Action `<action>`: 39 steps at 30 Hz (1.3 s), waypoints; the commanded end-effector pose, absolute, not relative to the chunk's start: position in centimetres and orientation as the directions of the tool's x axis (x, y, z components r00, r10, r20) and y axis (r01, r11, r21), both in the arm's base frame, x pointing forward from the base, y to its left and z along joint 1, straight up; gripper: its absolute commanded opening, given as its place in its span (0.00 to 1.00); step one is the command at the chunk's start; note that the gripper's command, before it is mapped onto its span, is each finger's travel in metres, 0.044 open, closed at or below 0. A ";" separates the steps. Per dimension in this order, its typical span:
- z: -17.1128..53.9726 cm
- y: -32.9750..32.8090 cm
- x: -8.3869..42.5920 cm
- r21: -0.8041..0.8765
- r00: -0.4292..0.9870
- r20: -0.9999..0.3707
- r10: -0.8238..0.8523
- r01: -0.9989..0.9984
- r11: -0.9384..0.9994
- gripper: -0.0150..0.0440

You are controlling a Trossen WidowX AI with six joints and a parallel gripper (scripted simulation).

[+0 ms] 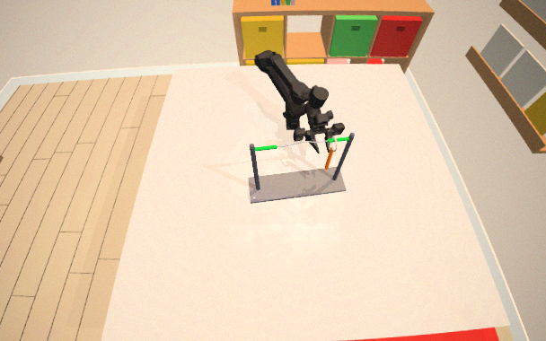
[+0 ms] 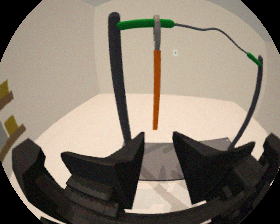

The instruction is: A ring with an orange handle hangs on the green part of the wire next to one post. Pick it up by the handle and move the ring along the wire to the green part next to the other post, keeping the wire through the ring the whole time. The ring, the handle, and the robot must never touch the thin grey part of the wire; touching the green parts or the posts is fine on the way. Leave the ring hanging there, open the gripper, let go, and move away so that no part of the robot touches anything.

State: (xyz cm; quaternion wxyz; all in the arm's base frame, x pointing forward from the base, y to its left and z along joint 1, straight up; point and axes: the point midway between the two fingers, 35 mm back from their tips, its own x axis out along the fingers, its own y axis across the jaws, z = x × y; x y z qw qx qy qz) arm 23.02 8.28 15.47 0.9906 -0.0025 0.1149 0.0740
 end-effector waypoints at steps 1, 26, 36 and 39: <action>15.4 8.2 23.0 0.015 0.963 -0.229 0.140 -0.141 0.990 0.53; 16.2 7.3 19.0 0.011 0.963 -0.228 0.147 -0.148 0.989 1.00; 16.2 7.3 19.0 0.011 0.963 -0.228 0.147 -0.148 0.989 1.00; 16.2 7.3 19.0 0.011 0.963 -0.228 0.147 -0.148 0.989 1.00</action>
